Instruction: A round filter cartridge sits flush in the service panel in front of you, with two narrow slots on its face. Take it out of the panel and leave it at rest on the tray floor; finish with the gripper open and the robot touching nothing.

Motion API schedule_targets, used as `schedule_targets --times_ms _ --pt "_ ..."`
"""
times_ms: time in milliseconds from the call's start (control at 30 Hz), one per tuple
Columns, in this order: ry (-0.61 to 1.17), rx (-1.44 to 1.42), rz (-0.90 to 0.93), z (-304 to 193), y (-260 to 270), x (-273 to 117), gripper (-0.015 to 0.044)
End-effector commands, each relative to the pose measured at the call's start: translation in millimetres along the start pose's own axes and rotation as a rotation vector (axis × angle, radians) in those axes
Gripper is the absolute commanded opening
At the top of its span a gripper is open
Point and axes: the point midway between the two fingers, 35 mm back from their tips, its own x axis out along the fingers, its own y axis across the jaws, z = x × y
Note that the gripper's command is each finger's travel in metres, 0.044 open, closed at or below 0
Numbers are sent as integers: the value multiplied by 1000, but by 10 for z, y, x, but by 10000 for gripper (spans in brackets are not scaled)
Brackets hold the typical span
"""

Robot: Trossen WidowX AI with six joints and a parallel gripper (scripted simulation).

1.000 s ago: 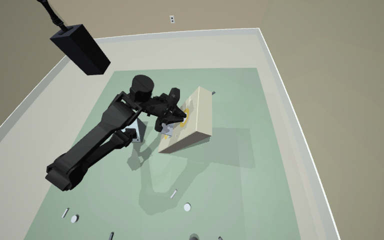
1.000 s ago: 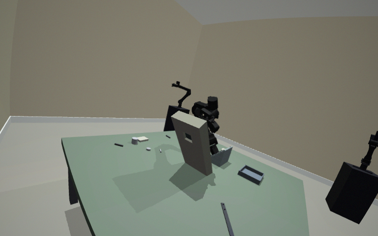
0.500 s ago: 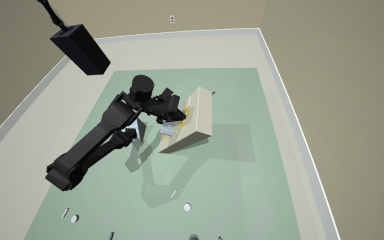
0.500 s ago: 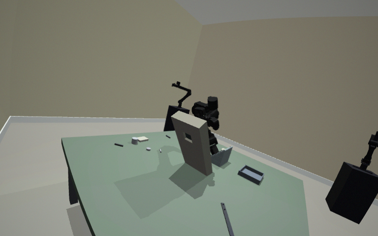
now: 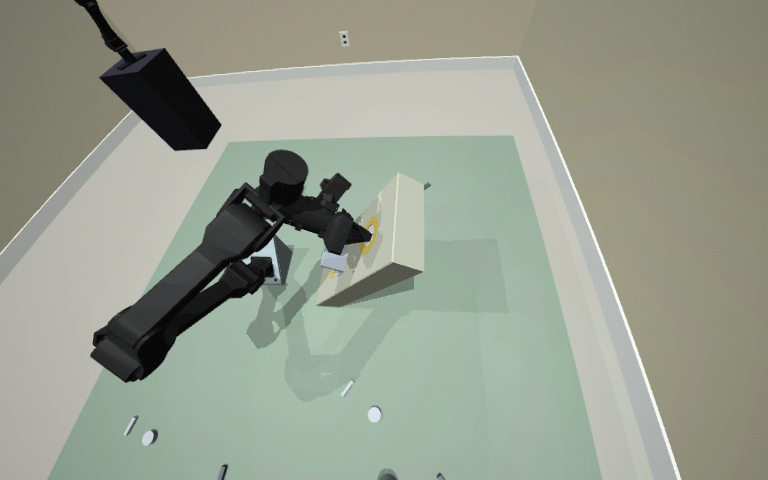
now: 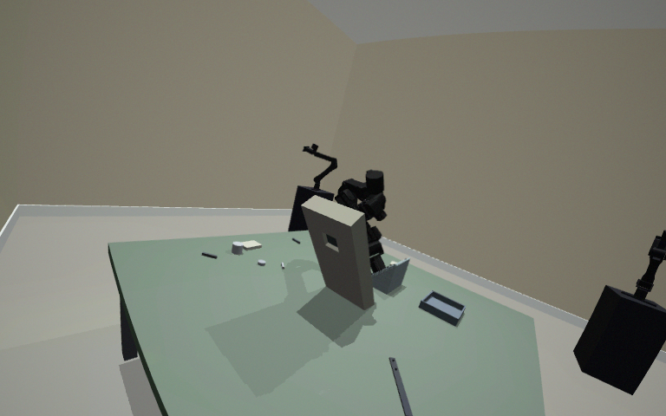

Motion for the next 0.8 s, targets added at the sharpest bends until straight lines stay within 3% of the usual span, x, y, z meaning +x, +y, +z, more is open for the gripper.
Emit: schedule_targets --times_ms 0,200,767 --pt "1 158 13 0 -2 77 0" --pt "0 39 13 0 -2 87 0" --pt "0 33 13 0 -2 88 0"
